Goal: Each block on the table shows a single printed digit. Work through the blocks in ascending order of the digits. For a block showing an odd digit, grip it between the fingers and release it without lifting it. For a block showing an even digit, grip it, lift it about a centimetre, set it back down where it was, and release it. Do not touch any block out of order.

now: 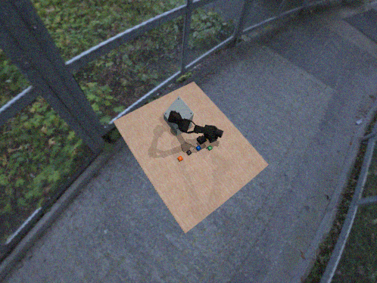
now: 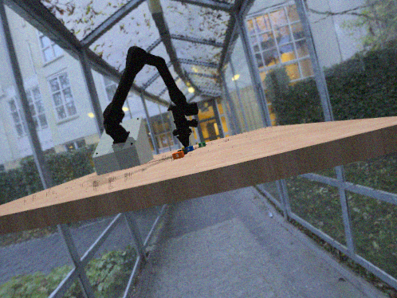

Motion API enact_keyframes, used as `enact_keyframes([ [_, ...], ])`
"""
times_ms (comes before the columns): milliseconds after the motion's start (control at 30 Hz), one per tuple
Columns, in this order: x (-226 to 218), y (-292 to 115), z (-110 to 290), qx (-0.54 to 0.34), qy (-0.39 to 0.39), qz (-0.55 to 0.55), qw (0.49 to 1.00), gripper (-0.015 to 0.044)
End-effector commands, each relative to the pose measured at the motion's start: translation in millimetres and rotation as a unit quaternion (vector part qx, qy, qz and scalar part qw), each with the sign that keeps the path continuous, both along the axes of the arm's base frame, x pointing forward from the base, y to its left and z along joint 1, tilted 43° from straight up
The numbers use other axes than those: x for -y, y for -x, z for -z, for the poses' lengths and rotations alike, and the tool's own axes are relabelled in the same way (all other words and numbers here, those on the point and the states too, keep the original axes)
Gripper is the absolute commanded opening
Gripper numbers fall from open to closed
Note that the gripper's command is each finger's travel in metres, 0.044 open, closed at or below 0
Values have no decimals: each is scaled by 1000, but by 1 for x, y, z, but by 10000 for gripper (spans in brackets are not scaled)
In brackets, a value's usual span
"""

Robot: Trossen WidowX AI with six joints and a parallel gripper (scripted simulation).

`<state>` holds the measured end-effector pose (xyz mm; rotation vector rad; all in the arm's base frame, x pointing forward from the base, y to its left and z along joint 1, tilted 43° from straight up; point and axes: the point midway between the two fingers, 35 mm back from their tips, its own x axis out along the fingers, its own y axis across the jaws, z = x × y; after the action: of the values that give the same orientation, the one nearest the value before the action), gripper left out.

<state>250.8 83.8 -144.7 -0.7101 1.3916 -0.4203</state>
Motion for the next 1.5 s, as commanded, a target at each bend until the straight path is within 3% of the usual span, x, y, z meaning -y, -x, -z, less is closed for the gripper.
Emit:
enact_keyframes([
  [0, 0, 0, 0, 0, 1, -1, 1000, 120],
  [167, 0, 0, 0, 0, 1, -1, 1000, 120],
  [533, 0, 0, 0, 0, 1, -1, 1000, 400],
  [933, -24, 6, -26, 0, 0, -1, 1000, 400],
  [1267, -78, 18, -86, -2, -2, -1, 1000, 138],
  [1467, -78, 18, -86, -2, -2, -1, 1000, 120],
])
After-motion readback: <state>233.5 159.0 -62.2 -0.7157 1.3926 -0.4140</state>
